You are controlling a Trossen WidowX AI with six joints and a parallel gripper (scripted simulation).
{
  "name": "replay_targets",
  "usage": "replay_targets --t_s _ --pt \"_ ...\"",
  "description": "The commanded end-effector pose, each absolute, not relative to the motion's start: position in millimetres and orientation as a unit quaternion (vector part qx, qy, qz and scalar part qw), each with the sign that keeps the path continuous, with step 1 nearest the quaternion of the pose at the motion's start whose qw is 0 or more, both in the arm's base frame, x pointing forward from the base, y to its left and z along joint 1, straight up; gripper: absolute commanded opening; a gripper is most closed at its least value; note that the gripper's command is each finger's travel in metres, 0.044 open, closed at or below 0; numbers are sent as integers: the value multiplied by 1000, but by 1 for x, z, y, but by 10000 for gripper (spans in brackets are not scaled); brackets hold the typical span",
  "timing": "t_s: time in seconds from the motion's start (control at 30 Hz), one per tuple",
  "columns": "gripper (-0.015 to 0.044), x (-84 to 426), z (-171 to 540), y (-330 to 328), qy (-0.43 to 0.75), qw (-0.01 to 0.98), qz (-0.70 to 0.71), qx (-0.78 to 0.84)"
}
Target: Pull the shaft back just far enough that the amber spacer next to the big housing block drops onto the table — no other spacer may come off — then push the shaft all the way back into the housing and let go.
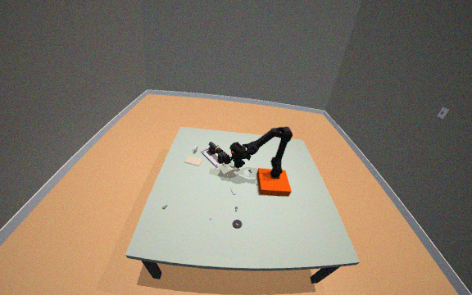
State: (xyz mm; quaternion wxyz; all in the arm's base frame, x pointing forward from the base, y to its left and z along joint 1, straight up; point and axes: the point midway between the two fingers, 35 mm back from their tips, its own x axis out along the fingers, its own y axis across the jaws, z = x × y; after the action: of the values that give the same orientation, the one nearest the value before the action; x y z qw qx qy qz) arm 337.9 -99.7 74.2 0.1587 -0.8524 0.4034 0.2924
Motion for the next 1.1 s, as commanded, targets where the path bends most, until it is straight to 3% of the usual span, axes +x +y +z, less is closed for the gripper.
replay_targets --t_s 0.0,1.07 --pt "440 330 61 -95 415 123 240 -869" --pt "440 327 60 -94 418 117 225 -872"
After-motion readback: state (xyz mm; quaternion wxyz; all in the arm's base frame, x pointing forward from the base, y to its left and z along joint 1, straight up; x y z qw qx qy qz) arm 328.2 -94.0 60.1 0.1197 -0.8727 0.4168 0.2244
